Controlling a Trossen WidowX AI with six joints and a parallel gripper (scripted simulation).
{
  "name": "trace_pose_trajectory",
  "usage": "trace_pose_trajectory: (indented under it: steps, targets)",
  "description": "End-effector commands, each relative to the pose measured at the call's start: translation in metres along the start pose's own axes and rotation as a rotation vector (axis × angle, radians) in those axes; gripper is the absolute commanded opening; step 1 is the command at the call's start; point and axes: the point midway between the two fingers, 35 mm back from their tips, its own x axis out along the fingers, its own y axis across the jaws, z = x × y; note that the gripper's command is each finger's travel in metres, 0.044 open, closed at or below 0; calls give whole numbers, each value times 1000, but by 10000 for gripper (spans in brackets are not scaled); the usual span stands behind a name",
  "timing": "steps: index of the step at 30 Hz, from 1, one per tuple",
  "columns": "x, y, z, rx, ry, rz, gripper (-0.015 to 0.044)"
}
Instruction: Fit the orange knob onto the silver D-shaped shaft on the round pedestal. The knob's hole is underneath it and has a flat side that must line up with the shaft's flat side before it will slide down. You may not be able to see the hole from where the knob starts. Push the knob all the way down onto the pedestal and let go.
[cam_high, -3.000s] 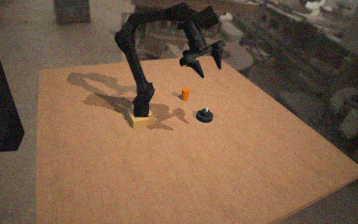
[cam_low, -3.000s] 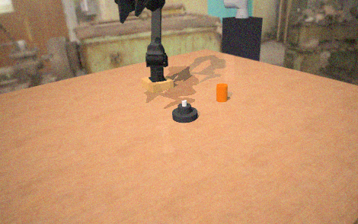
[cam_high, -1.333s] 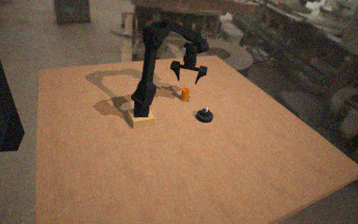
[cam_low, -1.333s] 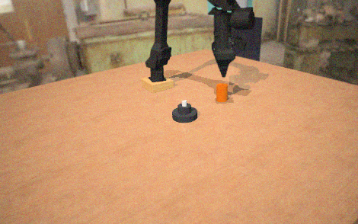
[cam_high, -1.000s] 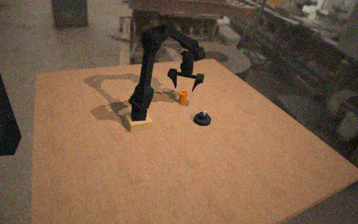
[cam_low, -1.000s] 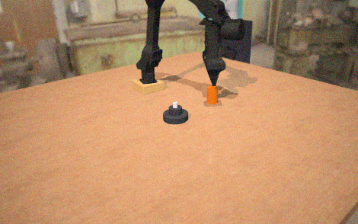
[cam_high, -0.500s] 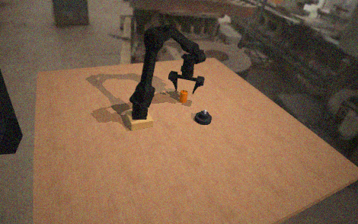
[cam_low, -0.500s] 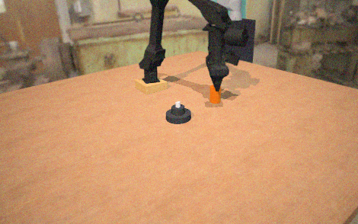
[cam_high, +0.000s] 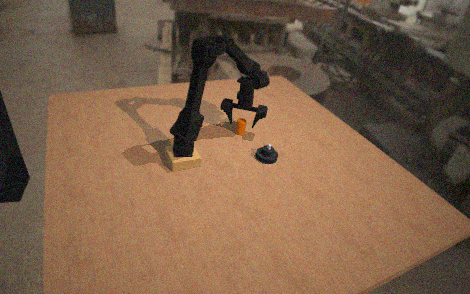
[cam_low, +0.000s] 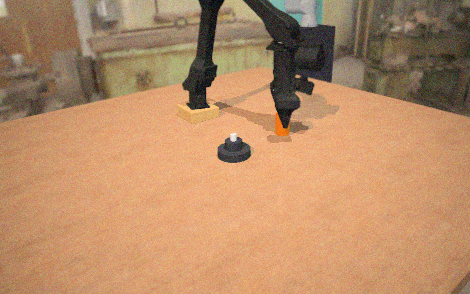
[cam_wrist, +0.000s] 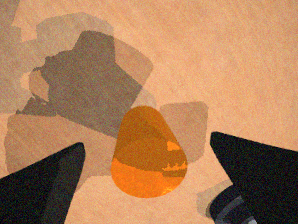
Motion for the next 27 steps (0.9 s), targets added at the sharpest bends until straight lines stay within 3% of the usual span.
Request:
trace_pose_trajectory:
  steps: [1, 14, 24, 27]
  targets:
    - [8, 2, -1, 5, 1, 6, 440]
    - [26, 3, -2, 5, 1, 6, 440]
    - [26, 3, -2, 5, 1, 6, 177]
    - [26, 3, -2, 5, 1, 6, 157]
